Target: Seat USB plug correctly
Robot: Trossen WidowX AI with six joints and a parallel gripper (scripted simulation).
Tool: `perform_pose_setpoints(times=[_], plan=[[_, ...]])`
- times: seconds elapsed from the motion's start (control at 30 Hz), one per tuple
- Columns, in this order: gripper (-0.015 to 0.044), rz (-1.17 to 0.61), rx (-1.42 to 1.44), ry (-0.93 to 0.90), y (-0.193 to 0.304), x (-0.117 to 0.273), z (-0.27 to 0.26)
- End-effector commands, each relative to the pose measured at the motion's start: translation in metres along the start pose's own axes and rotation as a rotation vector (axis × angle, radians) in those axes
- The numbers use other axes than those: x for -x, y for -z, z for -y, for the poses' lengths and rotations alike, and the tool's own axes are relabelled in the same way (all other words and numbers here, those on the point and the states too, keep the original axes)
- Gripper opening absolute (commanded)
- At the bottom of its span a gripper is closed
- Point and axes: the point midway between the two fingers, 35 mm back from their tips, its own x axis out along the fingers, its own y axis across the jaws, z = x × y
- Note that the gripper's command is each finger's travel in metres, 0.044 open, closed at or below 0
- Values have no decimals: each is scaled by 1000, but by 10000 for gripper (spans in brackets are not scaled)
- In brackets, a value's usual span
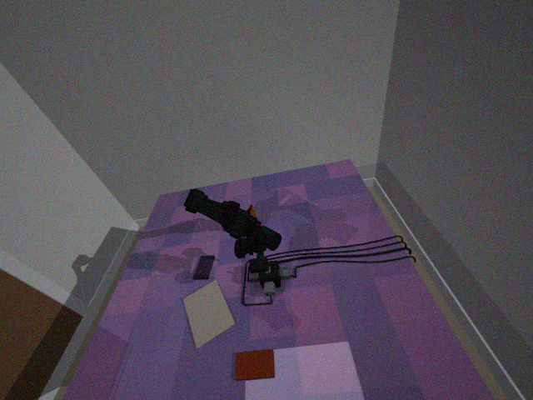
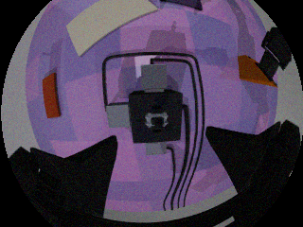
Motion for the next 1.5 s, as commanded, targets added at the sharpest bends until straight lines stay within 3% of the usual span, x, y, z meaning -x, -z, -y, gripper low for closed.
perform_pose_setpoints(times=[0.0, 1.17, 1.47], plan=[[440, 7, -8, 0, -1, -2, -1], [440, 8, -9, -1, -2, -31, -1], [204, 4, -13, 2, -1, -29, -1]])
